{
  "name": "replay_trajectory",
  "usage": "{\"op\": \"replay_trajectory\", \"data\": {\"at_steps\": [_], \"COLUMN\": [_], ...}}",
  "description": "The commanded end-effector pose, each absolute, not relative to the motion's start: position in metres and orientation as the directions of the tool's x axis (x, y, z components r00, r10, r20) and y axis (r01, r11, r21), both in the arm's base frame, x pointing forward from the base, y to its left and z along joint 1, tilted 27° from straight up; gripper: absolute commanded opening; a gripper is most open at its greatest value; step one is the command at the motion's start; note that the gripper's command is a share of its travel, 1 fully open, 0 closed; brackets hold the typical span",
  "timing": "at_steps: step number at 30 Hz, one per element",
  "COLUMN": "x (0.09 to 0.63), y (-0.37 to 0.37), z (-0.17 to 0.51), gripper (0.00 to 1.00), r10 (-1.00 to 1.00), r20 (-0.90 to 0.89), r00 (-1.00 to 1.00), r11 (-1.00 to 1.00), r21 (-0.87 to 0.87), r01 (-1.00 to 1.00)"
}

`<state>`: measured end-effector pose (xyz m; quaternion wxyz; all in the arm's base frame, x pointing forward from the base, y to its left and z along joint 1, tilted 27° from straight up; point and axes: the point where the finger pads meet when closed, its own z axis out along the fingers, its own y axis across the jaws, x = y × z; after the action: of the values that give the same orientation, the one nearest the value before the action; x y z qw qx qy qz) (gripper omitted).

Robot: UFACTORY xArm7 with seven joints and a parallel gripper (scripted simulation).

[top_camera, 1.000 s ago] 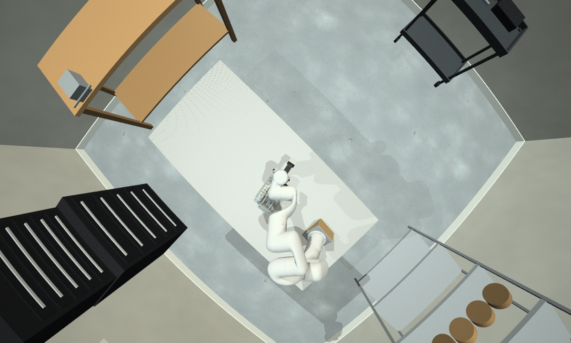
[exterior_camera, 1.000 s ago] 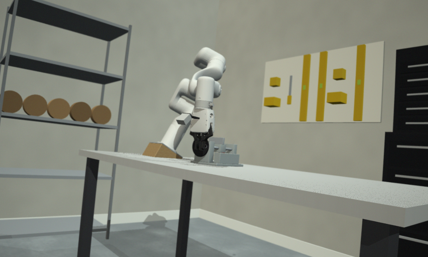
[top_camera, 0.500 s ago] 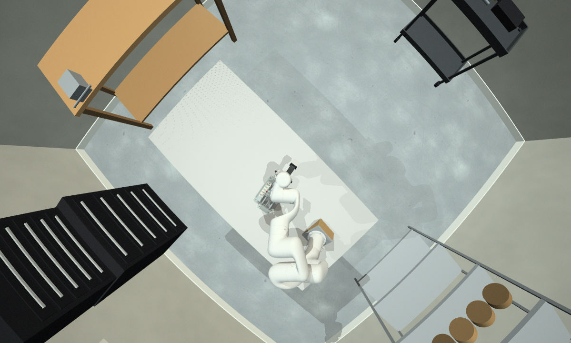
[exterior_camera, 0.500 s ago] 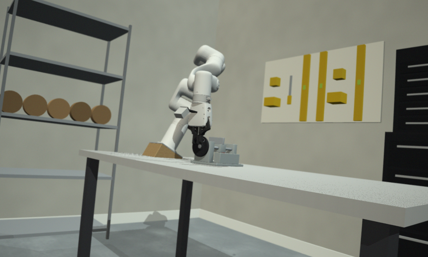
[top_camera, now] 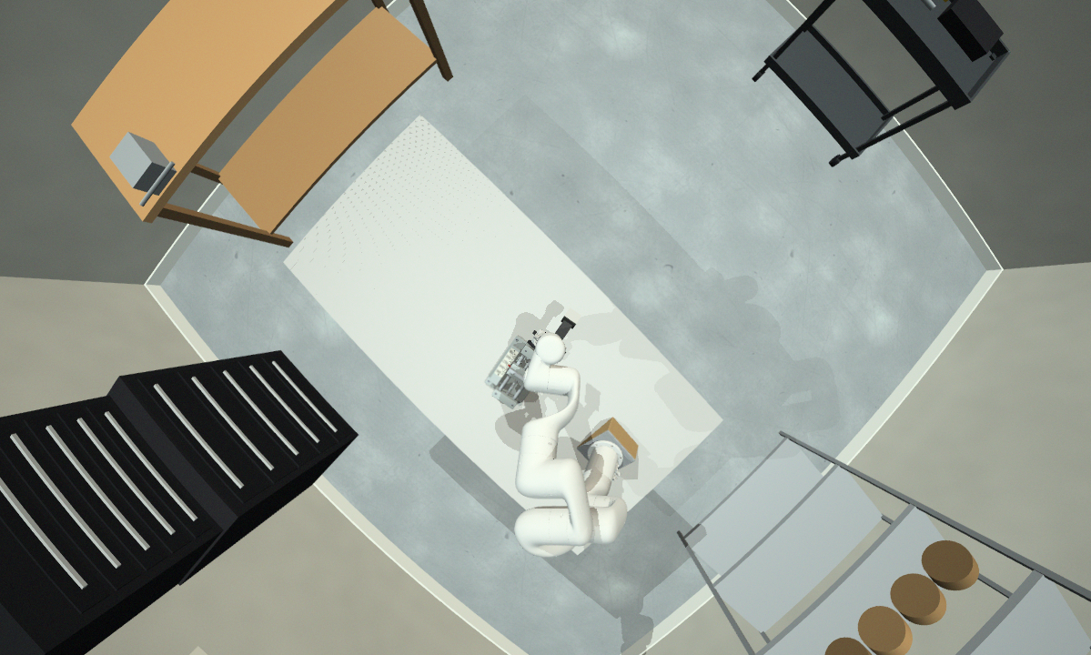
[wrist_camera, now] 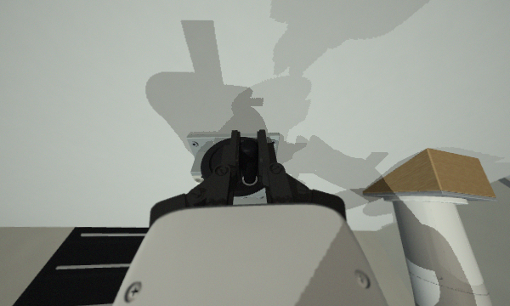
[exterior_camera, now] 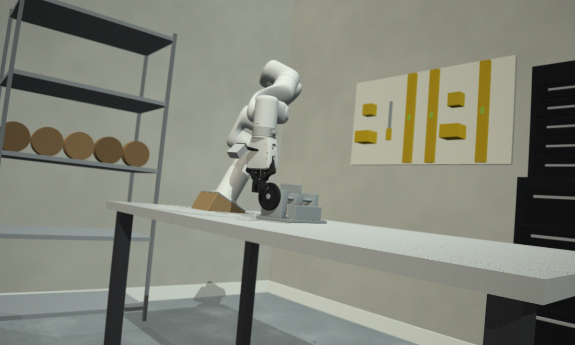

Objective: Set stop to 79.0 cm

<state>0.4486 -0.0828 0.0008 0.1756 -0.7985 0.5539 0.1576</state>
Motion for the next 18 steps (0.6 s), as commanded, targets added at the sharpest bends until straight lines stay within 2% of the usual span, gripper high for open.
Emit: {"op": "replay_trajectory", "data": {"at_steps": [1,18], "x": [0.443,0.43], "y": [-0.085,-0.076], "z": [-0.002,-0.03], "gripper": [0.06,0.06], "r10": [-0.831,-0.831], "r20": [-0.441,-0.441], "r00": [0.338,0.338], "r11": [-0.323,-0.323], "r21": [-0.111,-0.111], "r01": [-0.94,-0.94]}}
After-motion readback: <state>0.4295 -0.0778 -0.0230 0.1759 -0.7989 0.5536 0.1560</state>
